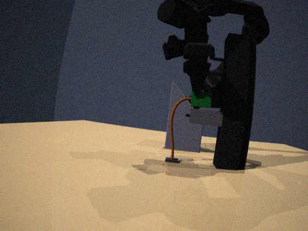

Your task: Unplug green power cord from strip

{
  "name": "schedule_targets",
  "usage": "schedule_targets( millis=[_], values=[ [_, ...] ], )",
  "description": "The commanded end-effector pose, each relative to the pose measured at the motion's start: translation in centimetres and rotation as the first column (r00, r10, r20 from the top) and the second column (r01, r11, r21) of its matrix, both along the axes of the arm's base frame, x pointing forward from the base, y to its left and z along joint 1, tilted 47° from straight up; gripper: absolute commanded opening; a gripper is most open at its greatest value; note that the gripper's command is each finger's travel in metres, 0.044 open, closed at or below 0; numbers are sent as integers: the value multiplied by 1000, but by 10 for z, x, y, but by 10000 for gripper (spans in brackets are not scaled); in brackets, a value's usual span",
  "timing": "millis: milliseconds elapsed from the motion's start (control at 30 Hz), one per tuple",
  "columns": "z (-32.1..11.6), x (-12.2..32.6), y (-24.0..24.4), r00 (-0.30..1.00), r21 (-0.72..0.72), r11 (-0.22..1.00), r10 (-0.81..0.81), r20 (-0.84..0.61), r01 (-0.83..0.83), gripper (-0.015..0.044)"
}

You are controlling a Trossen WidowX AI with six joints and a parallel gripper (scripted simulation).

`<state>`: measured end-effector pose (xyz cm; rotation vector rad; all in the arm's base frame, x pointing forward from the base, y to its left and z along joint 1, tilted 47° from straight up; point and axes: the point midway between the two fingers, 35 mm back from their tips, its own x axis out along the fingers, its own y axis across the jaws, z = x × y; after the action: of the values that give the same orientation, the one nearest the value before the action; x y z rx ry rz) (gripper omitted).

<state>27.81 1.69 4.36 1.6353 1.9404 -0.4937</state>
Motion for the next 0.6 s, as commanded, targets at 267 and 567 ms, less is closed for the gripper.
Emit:
schedule_targets(
  millis=[267, 567],
  values=[
    [-30, 11, -44, 1000, -89, 996, -16, 24, 18, 0],
    [-23, 8, -31, 1000, -82, 997, 4, 28, -1, 160]
  ],
)
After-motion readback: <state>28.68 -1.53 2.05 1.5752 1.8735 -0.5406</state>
